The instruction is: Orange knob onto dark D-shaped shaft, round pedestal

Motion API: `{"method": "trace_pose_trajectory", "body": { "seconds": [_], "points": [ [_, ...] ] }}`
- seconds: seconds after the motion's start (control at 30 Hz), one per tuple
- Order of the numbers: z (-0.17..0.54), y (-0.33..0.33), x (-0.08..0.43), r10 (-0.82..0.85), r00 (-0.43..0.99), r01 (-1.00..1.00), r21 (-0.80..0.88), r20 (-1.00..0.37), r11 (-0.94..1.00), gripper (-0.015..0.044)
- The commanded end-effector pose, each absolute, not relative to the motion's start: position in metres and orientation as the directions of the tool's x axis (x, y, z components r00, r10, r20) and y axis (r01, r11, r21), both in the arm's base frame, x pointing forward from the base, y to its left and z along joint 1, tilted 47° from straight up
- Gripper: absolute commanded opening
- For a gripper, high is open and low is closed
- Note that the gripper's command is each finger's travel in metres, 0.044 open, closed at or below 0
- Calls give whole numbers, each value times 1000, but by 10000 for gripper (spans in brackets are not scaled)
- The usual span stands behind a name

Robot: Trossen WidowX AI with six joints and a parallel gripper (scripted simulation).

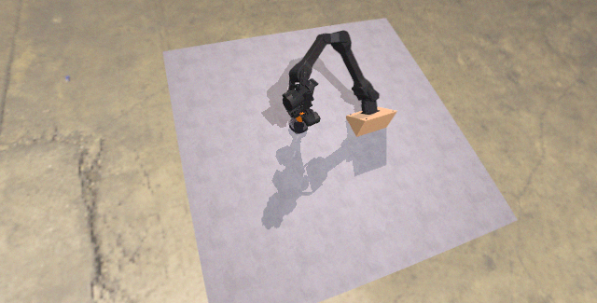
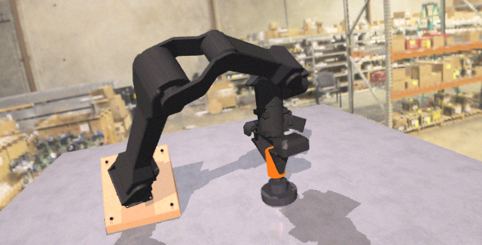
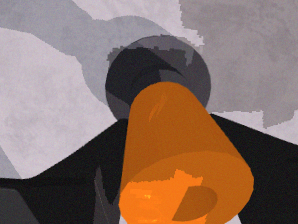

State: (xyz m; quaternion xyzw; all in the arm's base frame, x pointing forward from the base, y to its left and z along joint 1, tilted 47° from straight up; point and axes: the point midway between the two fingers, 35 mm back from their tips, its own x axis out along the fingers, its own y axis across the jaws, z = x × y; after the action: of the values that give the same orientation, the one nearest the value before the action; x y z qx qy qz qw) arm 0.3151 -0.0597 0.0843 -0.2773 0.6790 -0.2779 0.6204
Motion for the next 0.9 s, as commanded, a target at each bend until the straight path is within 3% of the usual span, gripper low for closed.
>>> {"method": "trace_pose_trajectory", "body": {
  "seconds": [0.0,0.23,0.47,0.87],
  "points": [
    [85,-61,316,-725,-74,-35,-725,-684,688,0],
    [89,-58,317,-725,-74,-43,-724,-685,688,0],
    [90,-57,319,-725,-74,-241,-693,-685,679,0],
    [86,-62,323,-725,-74,-241,-694,-684,679,0]
  ]
}}
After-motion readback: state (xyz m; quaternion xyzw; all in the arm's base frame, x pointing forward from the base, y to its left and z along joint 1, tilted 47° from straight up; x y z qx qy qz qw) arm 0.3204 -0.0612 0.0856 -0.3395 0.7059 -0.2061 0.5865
